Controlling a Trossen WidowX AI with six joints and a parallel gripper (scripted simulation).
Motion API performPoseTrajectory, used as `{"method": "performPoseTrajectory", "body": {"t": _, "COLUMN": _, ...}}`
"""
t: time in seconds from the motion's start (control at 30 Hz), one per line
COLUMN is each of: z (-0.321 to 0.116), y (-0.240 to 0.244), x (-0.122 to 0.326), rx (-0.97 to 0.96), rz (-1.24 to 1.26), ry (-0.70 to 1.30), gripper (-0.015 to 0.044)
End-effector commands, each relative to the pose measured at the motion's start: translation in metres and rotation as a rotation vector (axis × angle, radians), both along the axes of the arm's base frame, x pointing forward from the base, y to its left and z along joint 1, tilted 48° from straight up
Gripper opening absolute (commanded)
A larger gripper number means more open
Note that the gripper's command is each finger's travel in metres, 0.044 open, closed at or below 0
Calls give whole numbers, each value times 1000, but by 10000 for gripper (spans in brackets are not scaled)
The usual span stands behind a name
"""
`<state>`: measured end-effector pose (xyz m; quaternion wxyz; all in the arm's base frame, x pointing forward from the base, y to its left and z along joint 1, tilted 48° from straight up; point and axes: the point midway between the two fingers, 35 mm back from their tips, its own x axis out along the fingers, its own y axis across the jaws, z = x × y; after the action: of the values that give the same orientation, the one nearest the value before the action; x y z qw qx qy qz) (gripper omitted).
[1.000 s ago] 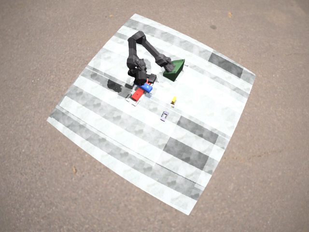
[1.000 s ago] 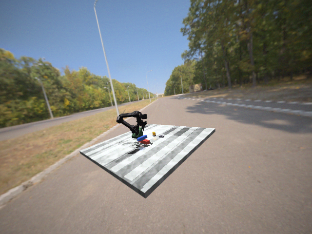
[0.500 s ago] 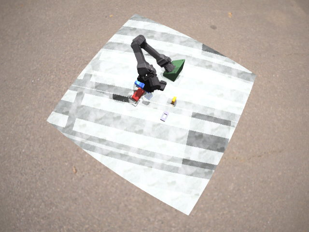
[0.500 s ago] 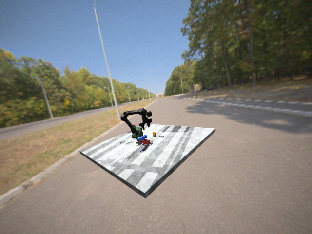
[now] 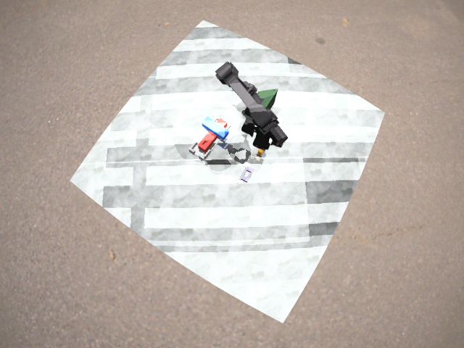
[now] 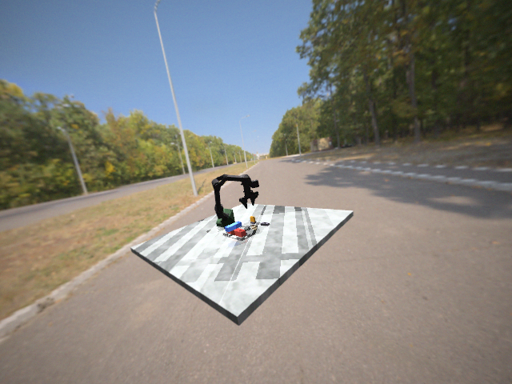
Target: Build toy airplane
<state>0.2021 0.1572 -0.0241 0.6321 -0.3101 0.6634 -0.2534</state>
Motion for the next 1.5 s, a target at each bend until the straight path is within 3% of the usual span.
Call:
{"method": "performPoseTrajectory", "body": {"t": 0.0, "z": -7, "y": 5, "x": -2, "rx": 8, "rz": -17, "ry": -9, "gripper": 440}}
{"method": "performPoseTrajectory", "body": {"t": 0.2, "z": -44, "y": -34, "x": -2, "rx": 7, "rz": -17, "ry": -11, "gripper": 440}}
{"method": "performPoseTrajectory", "body": {"t": 1.47, "z": -82, "y": -75, "x": -2, "rx": 5, "rz": -17, "ry": -12, "gripper": 440}}
